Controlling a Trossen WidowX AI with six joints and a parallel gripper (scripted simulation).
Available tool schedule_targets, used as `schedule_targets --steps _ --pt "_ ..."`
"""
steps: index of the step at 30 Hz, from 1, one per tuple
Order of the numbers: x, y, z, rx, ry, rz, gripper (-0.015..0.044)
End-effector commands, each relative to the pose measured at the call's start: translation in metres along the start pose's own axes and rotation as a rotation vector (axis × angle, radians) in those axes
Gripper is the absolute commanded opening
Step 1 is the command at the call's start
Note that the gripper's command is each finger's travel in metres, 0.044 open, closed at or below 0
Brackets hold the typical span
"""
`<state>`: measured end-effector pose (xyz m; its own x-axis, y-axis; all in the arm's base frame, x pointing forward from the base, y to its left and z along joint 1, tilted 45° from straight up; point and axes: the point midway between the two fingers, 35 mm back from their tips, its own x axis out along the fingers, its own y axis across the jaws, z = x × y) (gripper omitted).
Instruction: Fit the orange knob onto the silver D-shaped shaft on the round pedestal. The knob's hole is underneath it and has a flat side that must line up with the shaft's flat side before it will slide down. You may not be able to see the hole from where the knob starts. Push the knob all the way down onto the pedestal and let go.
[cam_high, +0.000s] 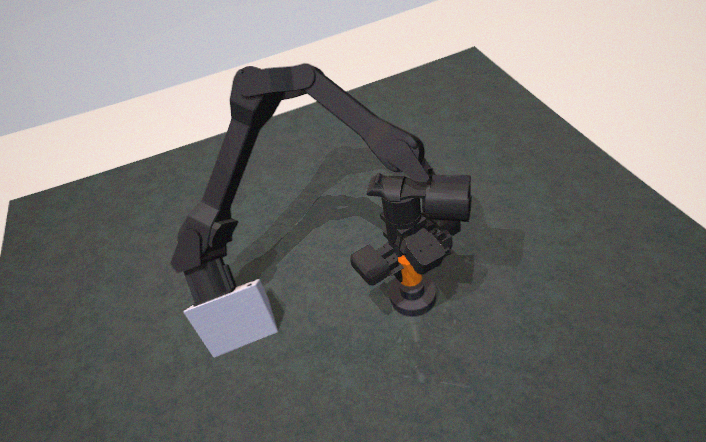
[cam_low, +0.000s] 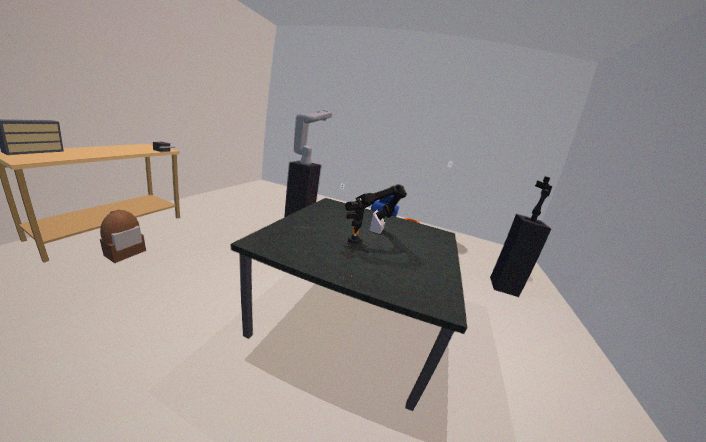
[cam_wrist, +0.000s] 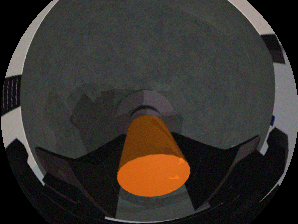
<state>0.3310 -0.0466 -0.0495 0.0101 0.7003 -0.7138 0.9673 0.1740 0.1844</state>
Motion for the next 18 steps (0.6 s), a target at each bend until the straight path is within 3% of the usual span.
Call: schedule_targets --steps 1,18 --pt "0.0012 0.0001 0.0001 -0.004 0.0 0.002 0.0" --pt "-0.0035 0.0012 0.0007 -0.004 -0.001 0.002 0.0"
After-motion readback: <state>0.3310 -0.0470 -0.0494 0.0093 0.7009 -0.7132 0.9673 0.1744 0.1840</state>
